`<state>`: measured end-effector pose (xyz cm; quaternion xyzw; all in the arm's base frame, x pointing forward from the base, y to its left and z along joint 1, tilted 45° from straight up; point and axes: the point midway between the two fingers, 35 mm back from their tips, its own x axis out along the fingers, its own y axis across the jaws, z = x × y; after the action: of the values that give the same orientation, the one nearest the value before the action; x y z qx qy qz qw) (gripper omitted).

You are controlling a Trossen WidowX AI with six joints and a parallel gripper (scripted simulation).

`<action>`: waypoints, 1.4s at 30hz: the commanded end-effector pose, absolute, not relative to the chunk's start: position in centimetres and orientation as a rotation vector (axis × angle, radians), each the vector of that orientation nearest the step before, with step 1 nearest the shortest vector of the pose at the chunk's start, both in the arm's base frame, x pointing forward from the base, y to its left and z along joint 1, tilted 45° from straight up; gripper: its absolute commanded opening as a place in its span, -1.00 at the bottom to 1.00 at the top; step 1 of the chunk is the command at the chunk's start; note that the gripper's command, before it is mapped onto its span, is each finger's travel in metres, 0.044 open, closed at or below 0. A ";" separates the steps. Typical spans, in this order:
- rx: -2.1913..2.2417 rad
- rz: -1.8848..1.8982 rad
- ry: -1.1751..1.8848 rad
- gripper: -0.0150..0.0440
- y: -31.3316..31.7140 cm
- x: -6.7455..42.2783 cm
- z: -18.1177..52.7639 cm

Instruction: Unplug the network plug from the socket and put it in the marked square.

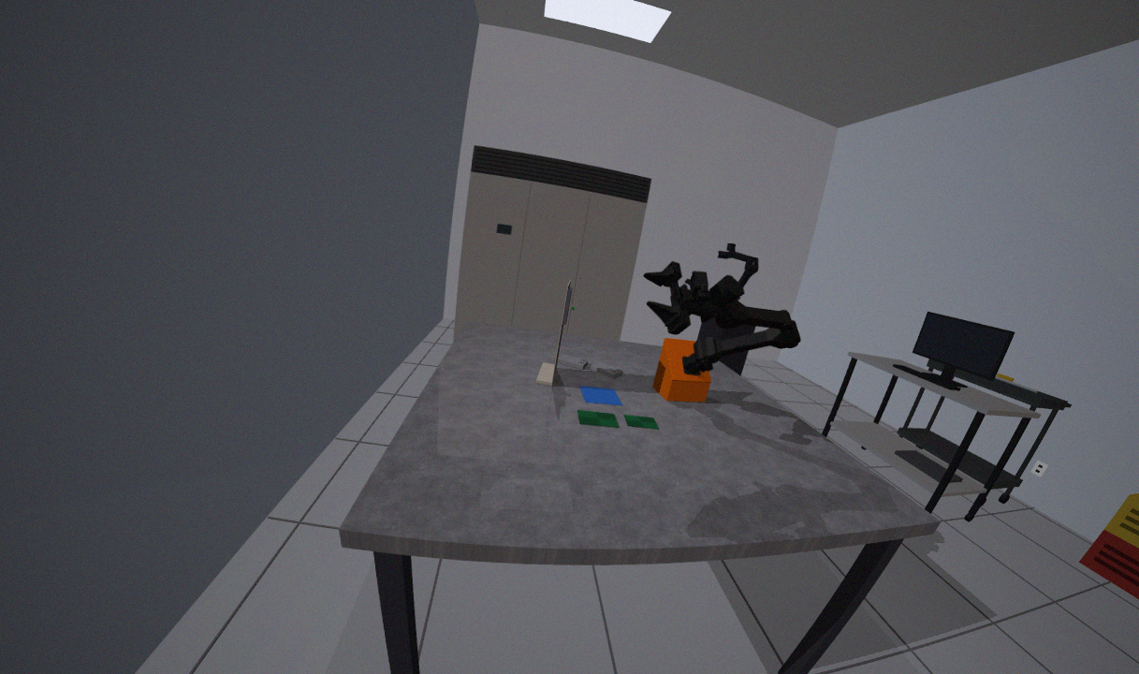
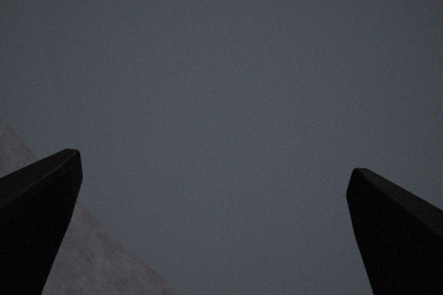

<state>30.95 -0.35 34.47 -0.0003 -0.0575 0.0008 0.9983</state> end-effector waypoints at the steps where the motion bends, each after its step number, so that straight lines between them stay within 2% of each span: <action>1: -0.004 0.000 -0.113 0.78 -0.4 31.0 34.4; 9: -0.141 -0.054 -0.039 0.06 -2.3 33.5 29.7; 10: -0.159 -0.060 -0.029 0.04 -2.6 33.8 29.0; 26: -0.436 -0.138 0.155 0.04 -7.2 35.2 18.6; 42: -0.678 -0.163 0.355 0.04 -10.8 32.4 9.1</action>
<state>33.35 -10.26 10.96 -0.3095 0.1527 -0.0820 0.9350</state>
